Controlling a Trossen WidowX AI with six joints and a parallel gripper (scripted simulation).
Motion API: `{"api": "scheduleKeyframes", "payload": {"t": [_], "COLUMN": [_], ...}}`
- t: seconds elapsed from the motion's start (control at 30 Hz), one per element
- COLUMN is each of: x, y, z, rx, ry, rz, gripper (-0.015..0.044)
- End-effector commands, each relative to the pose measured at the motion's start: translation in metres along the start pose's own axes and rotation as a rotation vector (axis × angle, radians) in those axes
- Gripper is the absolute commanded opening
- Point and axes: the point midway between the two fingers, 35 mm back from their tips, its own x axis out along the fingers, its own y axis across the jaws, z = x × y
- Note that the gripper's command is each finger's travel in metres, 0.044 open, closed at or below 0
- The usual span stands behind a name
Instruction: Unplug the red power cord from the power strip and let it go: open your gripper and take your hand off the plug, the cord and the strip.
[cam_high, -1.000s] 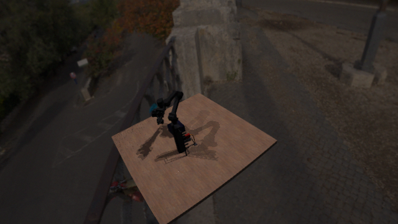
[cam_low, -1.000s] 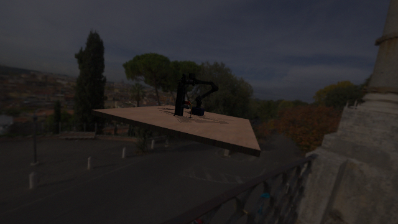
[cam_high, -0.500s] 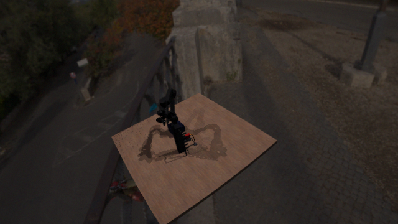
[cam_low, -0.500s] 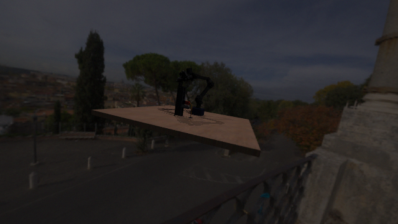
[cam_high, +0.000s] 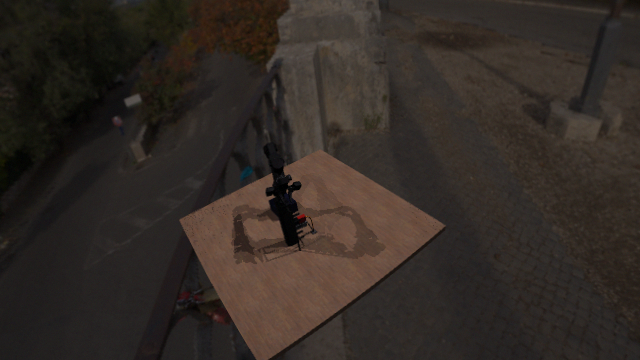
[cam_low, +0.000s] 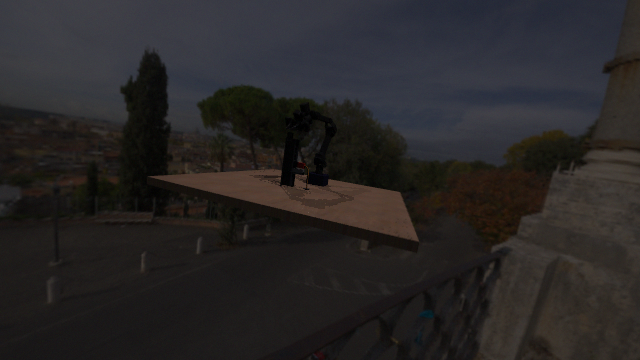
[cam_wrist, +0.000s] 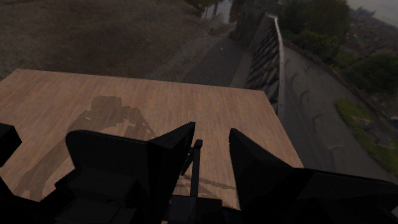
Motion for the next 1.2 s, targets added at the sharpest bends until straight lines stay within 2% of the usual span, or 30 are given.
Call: {"api": "scheduleKeyframes", "payload": {"t": [0.0, 0.13, 0.3, 0.43, 0.53, 0.6, 1.17], "x": [0.012, 0.027, 0.036, 0.04, 0.036, 0.031, 0.033], "y": [0.025, 0.066, 0.092, 0.121, 0.139, 0.145, 0.134], "z": [-0.005, -0.03, -0.049, -0.102, -0.148, -0.167, -0.17], "rx": [-0.152, -0.358, -0.617, -1.016, -1.299, -1.412, -1.426], "ry": [0.064, 0.187, 0.269, 0.446, 0.571, 0.62, 0.627], "rz": [0.057, 0.184, 0.3, 0.541, 0.789, 0.914, 0.93], "gripper": [0.016, 0.016, 0.016, 0.016, 0.016, 0.016, 0.016]}}
